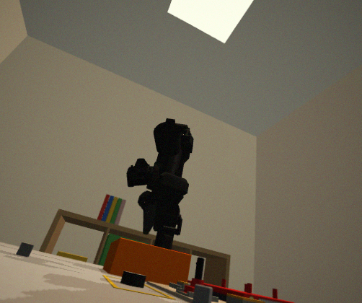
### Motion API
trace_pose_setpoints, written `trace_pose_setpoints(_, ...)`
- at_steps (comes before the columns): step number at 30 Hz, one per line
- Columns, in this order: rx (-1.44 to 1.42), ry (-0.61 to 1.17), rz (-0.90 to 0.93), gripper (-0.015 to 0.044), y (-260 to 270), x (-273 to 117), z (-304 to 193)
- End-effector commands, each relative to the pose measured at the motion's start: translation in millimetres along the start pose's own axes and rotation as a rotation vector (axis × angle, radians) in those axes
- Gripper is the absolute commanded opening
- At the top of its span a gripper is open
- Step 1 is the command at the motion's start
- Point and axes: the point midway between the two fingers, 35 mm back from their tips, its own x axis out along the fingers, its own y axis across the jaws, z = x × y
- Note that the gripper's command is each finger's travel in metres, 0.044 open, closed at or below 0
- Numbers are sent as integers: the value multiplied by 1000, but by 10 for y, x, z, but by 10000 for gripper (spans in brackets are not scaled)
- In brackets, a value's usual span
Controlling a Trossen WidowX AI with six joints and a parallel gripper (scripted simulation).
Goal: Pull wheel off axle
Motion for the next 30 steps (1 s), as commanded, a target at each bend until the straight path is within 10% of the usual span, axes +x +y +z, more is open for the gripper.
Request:
trace_pose_setpoints(1,0,-1,-1,440,-287,-157,-127)
trace_pose_setpoints(30,1,-1,-3,440,-404,-205,-179)
